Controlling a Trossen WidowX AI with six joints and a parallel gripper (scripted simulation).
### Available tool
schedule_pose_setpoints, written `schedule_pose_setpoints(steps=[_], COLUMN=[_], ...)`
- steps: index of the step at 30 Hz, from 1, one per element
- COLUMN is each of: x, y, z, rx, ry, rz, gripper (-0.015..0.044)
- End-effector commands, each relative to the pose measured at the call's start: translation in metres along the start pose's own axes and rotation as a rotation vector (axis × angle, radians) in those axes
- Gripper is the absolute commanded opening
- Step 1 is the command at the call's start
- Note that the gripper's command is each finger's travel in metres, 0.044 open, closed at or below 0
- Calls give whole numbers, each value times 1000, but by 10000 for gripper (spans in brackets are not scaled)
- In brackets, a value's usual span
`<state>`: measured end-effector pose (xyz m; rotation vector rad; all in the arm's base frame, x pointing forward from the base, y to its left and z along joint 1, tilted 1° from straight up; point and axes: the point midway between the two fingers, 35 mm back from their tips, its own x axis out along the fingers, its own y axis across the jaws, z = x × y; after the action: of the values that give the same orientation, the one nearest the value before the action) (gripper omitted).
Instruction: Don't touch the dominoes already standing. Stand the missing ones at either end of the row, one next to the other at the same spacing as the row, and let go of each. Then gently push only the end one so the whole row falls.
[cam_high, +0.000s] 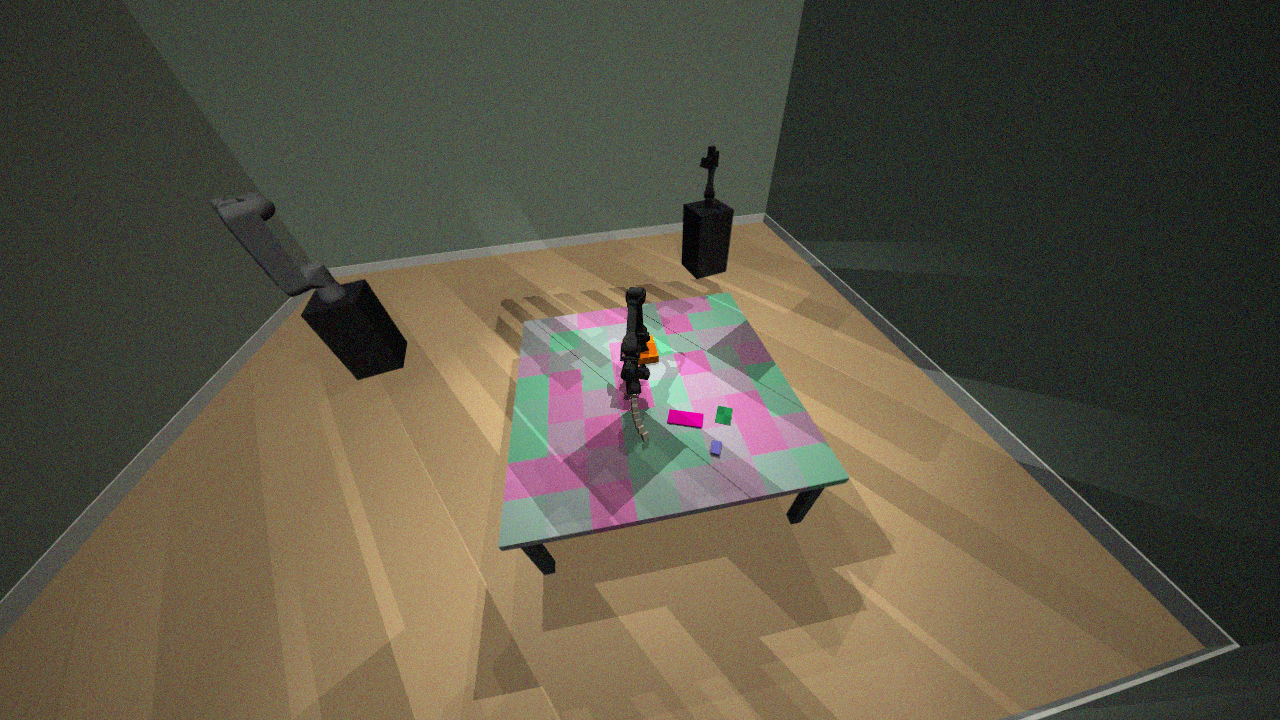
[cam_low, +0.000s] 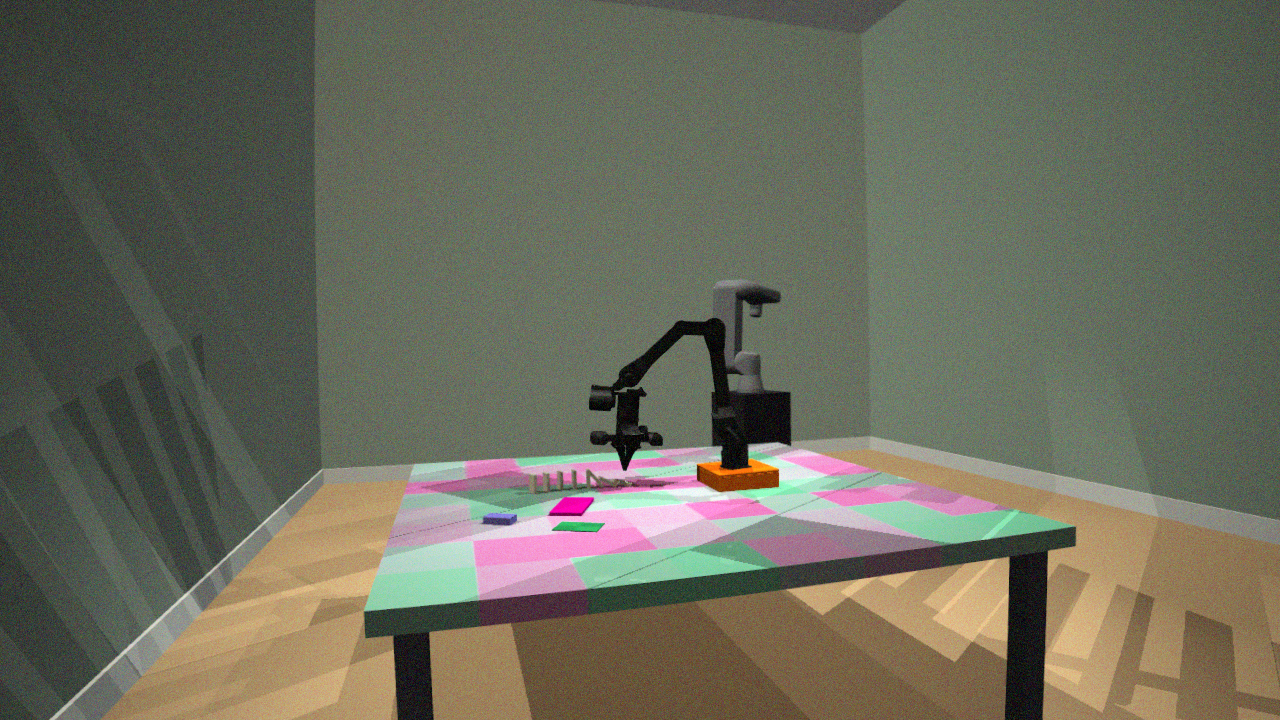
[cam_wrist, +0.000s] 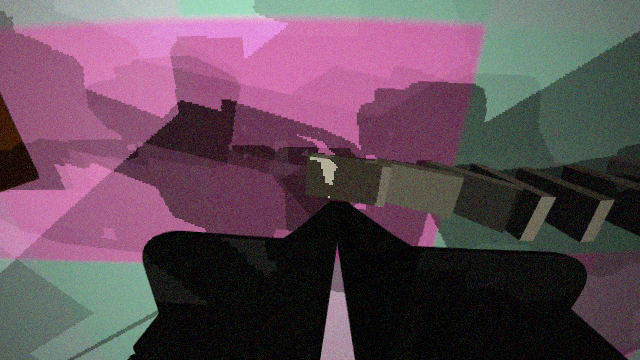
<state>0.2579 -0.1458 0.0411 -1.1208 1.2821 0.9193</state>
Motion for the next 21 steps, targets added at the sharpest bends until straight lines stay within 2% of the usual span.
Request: schedule_pose_setpoints(steps=[1,6,21], x=[-18,-37,-37], y=[-9,-11,-11], z=[0,1,1], rx=[7,28,28], ry=[-3,-46,-46], rz=[4,66,66], gripper=[0,0,0])
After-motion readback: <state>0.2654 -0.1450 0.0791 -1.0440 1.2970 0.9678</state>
